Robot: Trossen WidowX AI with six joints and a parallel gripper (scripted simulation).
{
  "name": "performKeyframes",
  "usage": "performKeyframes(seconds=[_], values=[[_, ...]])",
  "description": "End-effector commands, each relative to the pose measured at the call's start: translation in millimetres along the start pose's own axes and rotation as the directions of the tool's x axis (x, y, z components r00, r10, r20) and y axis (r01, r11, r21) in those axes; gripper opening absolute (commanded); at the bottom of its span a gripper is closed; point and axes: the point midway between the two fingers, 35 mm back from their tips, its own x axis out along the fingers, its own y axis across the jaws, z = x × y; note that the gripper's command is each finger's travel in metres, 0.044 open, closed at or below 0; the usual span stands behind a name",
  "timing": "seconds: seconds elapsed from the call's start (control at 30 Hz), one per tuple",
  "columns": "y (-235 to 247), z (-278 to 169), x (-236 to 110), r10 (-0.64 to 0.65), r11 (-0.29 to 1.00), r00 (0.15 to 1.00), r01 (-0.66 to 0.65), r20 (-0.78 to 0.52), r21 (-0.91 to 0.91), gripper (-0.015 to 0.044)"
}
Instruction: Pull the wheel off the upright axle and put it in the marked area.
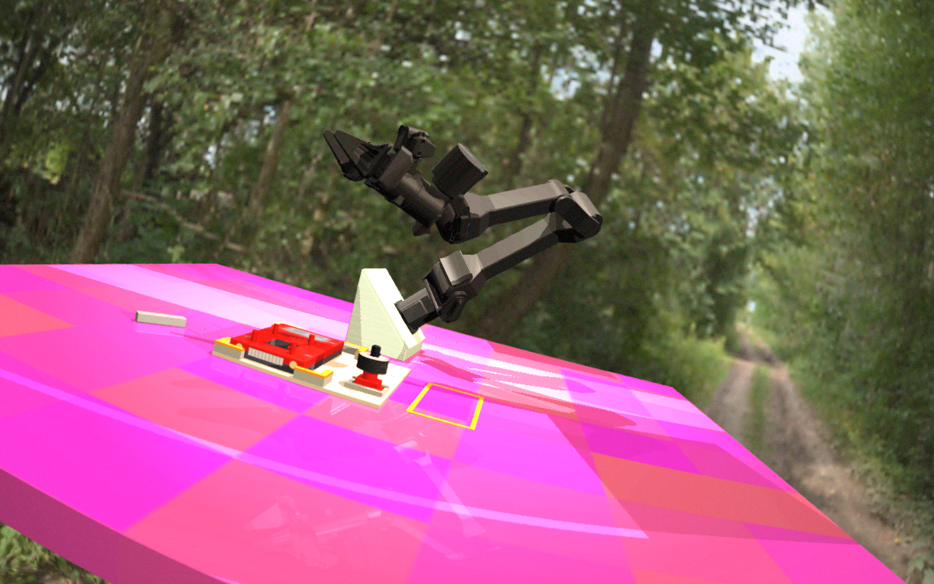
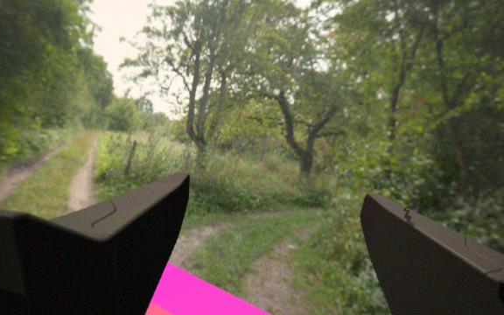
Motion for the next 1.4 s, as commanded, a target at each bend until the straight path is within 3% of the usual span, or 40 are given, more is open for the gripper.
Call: performKeyframes(seconds=[0.0,0.13,0.33,0.57,0.83,1.07,1.37], values=[[46,-60,26,0.067,0.998,0.898,-0.052,-0.434,0.048,0.03],[66,-92,21,0.073,0.996,0.754,-0.021,-0.653,0.087,0.03],[90,-127,-9,0.061,0.989,0.459,0.095,-0.886,0.117,0.03],[119,-137,-43,0.072,0.962,0.161,0.249,-0.984,0.111,0.03],[137,-133,-84,0.062,0.904,-0.13,0.427,-0.99,0.0,0.03],[156,-120,-114,0.081,0.83,-0.326,0.545,-0.942,-0.117,0.03],[157,-120,-115,0.082,0.827,-0.333,0.549,-0.939,-0.122,0.03]])
